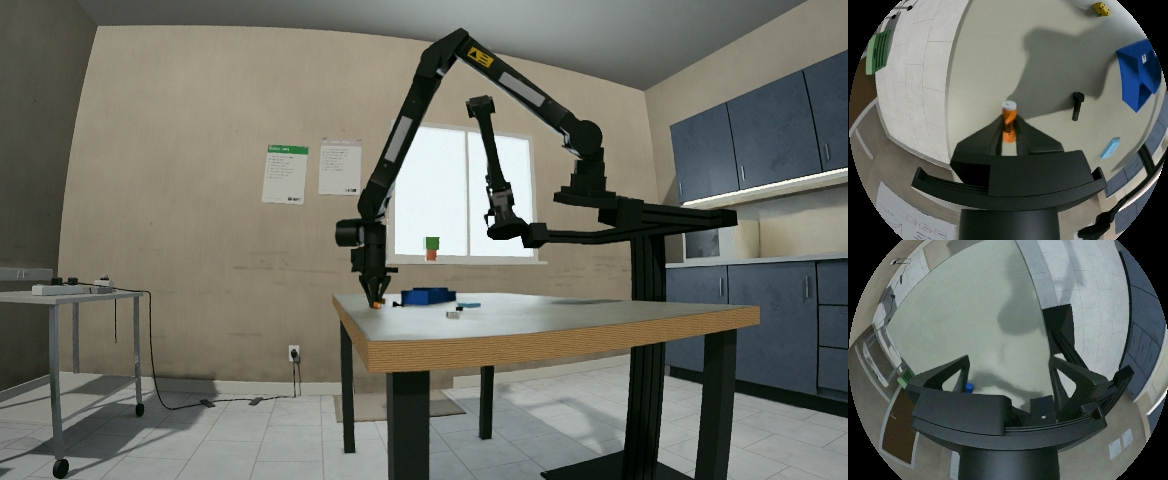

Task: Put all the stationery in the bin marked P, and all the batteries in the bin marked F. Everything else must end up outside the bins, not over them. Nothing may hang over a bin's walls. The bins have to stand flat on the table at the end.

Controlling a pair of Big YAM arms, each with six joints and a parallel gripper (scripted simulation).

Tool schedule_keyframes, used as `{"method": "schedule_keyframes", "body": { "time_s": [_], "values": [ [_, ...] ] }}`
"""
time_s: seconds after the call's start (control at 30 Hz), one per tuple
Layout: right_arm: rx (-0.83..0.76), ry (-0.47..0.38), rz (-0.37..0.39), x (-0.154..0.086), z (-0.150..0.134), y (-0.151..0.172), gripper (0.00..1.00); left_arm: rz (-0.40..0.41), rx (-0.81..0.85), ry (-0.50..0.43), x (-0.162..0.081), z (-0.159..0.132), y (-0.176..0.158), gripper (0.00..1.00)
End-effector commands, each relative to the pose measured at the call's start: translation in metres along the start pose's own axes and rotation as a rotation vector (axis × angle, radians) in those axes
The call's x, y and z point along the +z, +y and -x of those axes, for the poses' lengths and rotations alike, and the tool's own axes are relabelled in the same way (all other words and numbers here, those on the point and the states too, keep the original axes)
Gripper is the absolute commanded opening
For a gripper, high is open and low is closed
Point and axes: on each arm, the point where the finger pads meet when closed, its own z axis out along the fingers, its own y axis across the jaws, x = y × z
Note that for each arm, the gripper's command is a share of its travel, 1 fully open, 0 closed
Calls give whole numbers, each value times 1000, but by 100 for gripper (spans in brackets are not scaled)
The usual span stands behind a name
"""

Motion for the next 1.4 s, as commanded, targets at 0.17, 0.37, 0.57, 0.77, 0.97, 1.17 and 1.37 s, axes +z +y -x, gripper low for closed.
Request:
{"method": "schedule_keyframes", "body": {
  "time_s": [0.17,0.37,0.57,0.77,0.97,1.17,1.37],
  "values": [
    [15,-36,-6,-16,24,-4,100,14,-3,-13,-6,5,7,9],
    [15,-36,-6,-16,24,-4,100,13,2,-11,-29,6,0,9],
    [15,-36,-6,-16,24,-4,100,12,2,-12,-49,6,0,9],
    [15,-36,-6,-16,24,-4,100,11,2,-13,-66,5,-1,9],
    [15,-36,-6,-16,24,-4,100,5,-3,-7,-72,1,0,9],
    [15,-36,-6,-16,24,-4,100,15,-4,-15,-67,6,6,9],
    [15,-36,-6,-16,24,-4,100,10,-4,-11,-79,2,0,9]
  ]
}}
